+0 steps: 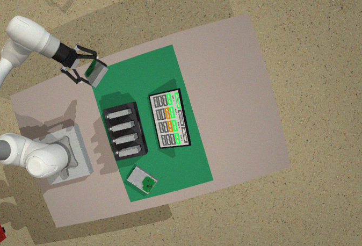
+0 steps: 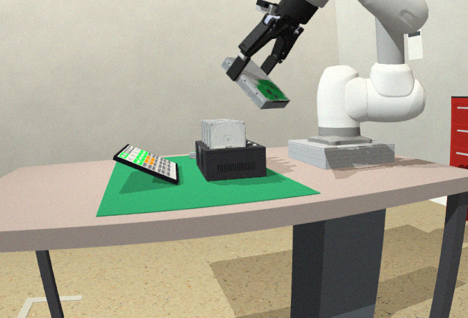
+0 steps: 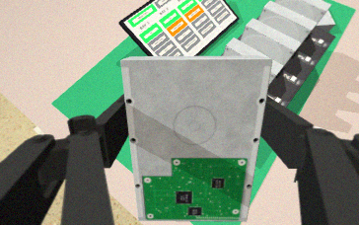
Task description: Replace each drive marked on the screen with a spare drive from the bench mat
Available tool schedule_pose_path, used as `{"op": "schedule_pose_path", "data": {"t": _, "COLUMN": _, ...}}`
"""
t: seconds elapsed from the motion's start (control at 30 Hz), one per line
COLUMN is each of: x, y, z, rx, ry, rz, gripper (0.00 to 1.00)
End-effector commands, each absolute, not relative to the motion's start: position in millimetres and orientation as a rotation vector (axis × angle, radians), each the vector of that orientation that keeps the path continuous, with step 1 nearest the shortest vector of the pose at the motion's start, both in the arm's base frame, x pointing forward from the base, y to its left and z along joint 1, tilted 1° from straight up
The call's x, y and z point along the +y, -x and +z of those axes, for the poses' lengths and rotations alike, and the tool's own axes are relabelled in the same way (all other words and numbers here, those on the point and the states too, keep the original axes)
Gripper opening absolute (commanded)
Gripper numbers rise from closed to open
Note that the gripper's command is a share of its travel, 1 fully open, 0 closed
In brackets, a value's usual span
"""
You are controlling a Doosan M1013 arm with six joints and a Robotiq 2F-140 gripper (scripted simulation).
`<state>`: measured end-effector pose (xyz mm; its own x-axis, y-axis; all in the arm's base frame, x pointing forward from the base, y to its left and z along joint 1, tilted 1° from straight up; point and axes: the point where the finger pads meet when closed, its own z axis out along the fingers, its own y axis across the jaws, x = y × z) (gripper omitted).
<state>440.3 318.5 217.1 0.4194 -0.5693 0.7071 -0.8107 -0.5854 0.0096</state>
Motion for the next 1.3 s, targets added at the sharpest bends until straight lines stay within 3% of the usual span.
{"op": "schedule_pose_path", "data": {"t": 0.0, "x": 318.6, "y": -440.4, "z": 217.6, "rx": -1.184, "ry": -2.326, "rz": 0.963, "gripper": 0.10}}
{"op": "schedule_pose_path", "data": {"t": 0.7, "x": 318.0, "y": -440.5, "z": 217.3, "rx": -1.033, "ry": -2.033, "rz": 1.313, "gripper": 0.10}}
{"op": "schedule_pose_path", "data": {"t": 1.27, "x": 317.4, "y": -440.6, "z": 217.1, "rx": -0.983, "ry": -1.934, "rz": 1.409, "gripper": 0.10}}
